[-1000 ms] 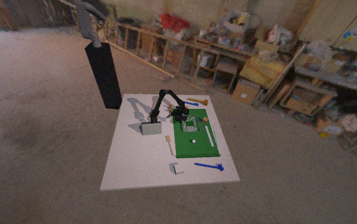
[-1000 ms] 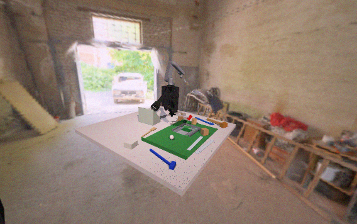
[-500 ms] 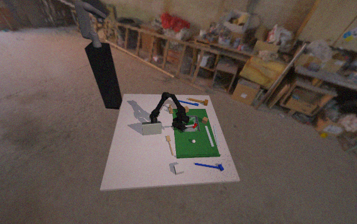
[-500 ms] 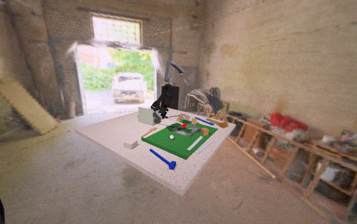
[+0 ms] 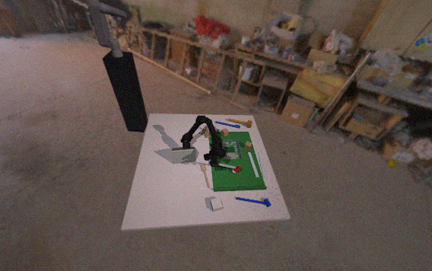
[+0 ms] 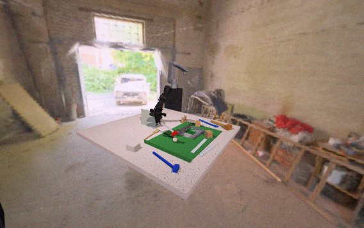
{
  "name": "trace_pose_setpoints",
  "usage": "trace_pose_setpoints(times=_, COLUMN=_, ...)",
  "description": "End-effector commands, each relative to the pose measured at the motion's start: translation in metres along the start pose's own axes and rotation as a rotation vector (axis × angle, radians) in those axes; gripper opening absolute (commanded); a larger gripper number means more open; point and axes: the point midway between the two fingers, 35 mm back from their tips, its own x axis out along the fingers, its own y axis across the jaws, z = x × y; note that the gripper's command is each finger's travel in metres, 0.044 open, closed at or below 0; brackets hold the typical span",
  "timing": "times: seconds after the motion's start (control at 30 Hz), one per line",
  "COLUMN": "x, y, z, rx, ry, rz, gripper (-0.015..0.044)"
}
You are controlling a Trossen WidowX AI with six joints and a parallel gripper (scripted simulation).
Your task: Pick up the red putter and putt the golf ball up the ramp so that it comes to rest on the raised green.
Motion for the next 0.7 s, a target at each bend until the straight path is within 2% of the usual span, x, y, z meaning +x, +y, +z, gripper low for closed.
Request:
trace_pose_setpoints(times=0.0, x=-0.005, y=0.007, z=-0.004, rx=0.014, ry=0.014, rz=0.024, gripper=0.0000)
trace_pose_setpoints(times=0.17, x=-0.001, y=0.007, z=-0.004, rx=0.014, ry=0.014, rz=0.024, gripper=0.0000)
trace_pose_setpoints(times=0.4, x=0.035, y=0.007, z=-0.005, rx=0.013, ry=0.015, rz=0.024, gripper=0.0000)
trace_pose_setpoints(times=0.67, x=0.040, y=0.007, z=-0.005, rx=0.013, ry=0.015, rz=0.023, gripper=0.0000)
